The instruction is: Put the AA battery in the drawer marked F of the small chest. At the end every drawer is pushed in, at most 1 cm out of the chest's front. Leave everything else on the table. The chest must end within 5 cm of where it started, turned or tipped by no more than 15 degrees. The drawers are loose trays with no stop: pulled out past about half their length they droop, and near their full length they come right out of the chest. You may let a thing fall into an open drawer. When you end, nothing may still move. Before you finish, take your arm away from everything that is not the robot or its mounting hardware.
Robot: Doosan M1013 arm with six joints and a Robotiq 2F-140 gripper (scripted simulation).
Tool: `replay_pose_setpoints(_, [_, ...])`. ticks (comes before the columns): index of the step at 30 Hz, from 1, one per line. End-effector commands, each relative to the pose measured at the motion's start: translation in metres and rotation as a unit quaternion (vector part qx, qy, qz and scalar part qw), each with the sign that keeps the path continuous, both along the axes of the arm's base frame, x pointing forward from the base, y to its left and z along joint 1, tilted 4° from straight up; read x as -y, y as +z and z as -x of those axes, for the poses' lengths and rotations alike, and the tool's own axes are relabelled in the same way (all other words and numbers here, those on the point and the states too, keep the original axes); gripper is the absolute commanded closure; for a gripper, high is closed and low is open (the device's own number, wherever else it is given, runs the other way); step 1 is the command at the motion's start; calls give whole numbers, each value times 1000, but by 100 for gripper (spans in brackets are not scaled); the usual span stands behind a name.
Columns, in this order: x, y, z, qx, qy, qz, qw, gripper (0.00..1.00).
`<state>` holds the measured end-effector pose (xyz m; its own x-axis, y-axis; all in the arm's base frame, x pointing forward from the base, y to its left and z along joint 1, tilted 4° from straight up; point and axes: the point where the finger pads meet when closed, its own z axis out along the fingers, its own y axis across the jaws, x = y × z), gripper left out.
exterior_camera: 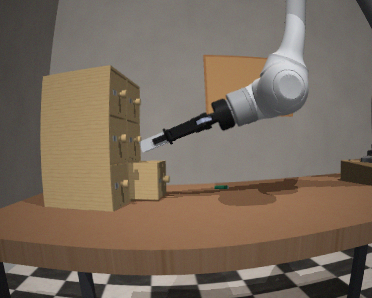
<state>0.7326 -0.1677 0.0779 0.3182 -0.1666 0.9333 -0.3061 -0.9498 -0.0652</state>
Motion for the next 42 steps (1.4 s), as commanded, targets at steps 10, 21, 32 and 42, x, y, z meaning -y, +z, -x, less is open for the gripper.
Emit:
replay_pose_setpoints(10, [0, 0, 0, 0, 0, 0, 1000, 0])
replay_pose_setpoints(21, [-1, 0, 2, 0, 0, 0, 1000, 0])
replay_pose_setpoints(32, [-7, 2, 23, 0, 0, 0, 1000, 0])
replay_pose_setpoints(42, [-23, 5, 73, 0, 0, 0, 1000, 0])
